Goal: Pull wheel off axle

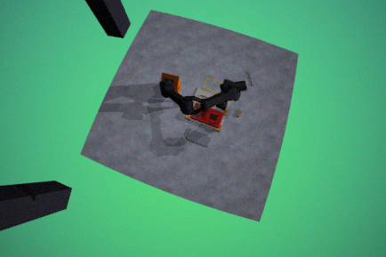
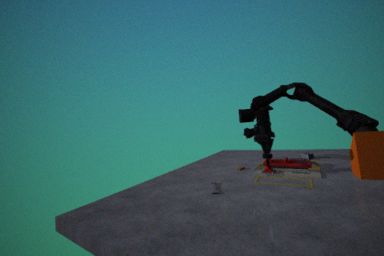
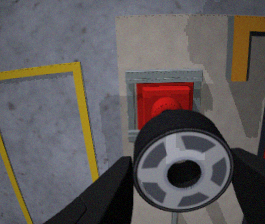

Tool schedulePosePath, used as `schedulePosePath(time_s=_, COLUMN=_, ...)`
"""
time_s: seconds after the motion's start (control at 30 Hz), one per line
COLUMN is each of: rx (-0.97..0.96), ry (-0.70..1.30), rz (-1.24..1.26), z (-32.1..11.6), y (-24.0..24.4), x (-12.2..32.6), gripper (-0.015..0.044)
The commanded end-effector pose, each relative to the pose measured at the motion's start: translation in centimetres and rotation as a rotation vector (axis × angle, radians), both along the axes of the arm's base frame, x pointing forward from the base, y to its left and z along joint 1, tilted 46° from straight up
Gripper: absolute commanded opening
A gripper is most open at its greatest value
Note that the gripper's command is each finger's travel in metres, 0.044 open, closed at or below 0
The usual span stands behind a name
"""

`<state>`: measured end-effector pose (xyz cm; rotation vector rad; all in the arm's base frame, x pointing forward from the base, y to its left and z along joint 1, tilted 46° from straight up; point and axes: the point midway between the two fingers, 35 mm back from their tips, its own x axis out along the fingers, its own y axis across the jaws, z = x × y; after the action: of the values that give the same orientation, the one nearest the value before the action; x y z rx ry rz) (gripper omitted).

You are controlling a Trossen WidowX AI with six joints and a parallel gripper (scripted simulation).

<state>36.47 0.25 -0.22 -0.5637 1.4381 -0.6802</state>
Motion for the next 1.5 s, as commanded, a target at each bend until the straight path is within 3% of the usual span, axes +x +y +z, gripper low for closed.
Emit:
schedulePosePath(time_s=0.0, rx=0.005, ry=-0.009, rz=0.0, z=0.8, y=0.9, x=0.1, gripper=0.0)
schedulePosePath(time_s=0.27, rx=0.005, ry=-0.008, rz=0.0, z=2.4, y=2.6, x=-0.2, gripper=0.0)
schedulePosePath(time_s=1.07, rx=0.012, ry=-0.007, rz=0.001, z=-4.9, y=9.7, x=-5.0, gripper=0.0)
schedulePosePath(time_s=1.47, rx=0.011, ry=-0.008, rz=0.0, z=-6.3, y=8.6, x=-5.1, gripper=0.0)
